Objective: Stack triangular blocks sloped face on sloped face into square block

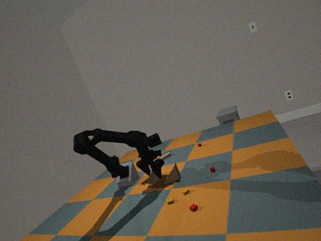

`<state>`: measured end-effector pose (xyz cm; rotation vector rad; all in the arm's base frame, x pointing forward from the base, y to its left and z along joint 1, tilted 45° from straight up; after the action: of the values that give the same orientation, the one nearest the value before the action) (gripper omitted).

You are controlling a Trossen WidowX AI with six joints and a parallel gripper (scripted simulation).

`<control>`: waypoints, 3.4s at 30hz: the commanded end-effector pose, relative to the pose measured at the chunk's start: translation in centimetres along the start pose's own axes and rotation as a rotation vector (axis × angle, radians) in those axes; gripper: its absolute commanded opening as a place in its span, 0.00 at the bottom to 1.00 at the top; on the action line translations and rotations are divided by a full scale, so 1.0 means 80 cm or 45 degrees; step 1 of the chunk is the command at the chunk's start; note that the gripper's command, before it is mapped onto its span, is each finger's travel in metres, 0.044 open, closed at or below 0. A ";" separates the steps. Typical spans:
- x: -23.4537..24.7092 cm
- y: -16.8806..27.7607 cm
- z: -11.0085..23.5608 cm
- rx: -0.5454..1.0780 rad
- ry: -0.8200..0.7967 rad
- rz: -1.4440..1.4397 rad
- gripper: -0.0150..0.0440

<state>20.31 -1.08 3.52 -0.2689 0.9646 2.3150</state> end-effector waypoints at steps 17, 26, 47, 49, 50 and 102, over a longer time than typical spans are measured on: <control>0.002 0.004 -0.008 0.013 0.001 0.007 0.53; 0.002 0.002 0.009 0.009 -0.002 0.005 0.25; 0.002 0.002 0.027 0.009 0.005 -0.118 0.25; 0.002 0.002 0.027 0.009 0.005 -0.188 0.25; 0.002 0.002 0.027 0.009 0.005 -0.230 0.25; 0.002 0.002 0.027 0.010 0.015 -2.012 0.25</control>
<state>20.21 0.43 5.07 -0.6937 0.4285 0.9152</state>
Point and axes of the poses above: the point midway between the two fingers, 35 mm back from their tips, its own z axis back along the fingers, its own x axis across the jaws, y = z × x, the point moved 5 cm from there along z, back along the fingers, and after that the axes turned 7 degrees about -z, right-handed, at the moved point
